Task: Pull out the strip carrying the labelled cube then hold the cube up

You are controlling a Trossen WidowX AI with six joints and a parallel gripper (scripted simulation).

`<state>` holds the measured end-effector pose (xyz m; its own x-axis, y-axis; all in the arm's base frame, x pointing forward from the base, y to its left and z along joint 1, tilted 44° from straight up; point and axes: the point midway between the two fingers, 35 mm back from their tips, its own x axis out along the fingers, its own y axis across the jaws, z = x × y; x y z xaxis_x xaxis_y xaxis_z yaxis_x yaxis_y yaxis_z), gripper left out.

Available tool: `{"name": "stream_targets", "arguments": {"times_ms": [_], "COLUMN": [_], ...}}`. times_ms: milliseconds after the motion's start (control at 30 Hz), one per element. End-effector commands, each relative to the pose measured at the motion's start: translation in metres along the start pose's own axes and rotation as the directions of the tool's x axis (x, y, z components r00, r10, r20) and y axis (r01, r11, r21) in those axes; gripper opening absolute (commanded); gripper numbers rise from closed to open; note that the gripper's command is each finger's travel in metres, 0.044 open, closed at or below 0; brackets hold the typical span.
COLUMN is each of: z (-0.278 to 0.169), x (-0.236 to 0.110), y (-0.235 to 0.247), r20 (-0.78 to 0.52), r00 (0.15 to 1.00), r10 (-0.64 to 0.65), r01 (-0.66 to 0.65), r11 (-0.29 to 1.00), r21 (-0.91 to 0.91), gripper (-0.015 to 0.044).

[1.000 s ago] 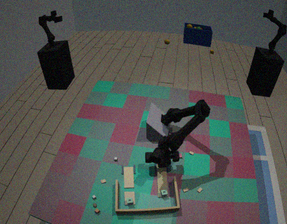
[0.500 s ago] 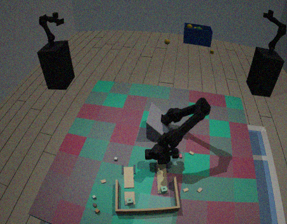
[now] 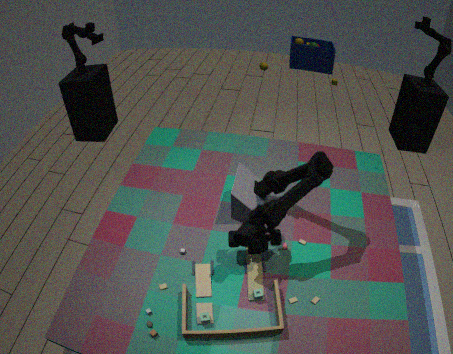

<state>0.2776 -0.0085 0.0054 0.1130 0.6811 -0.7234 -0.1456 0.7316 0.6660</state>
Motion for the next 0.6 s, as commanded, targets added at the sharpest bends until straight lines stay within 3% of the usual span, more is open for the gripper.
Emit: {"name": "stream_targets", "arguments": {"times_ms": [0, 567], "z": [-0.013, -0.038], "x": [0.004, 0.003], "y": [0.000, -0.001], "r20": [-0.021, -0.022], "r00": [1.000, 1.000], "r10": [0.001, 0.000], "r01": [0.000, 0.000], "r11": [1.000, 1.000], "r21": [0.005, 0.006], "gripper": [0.0000, 0.0000]}}
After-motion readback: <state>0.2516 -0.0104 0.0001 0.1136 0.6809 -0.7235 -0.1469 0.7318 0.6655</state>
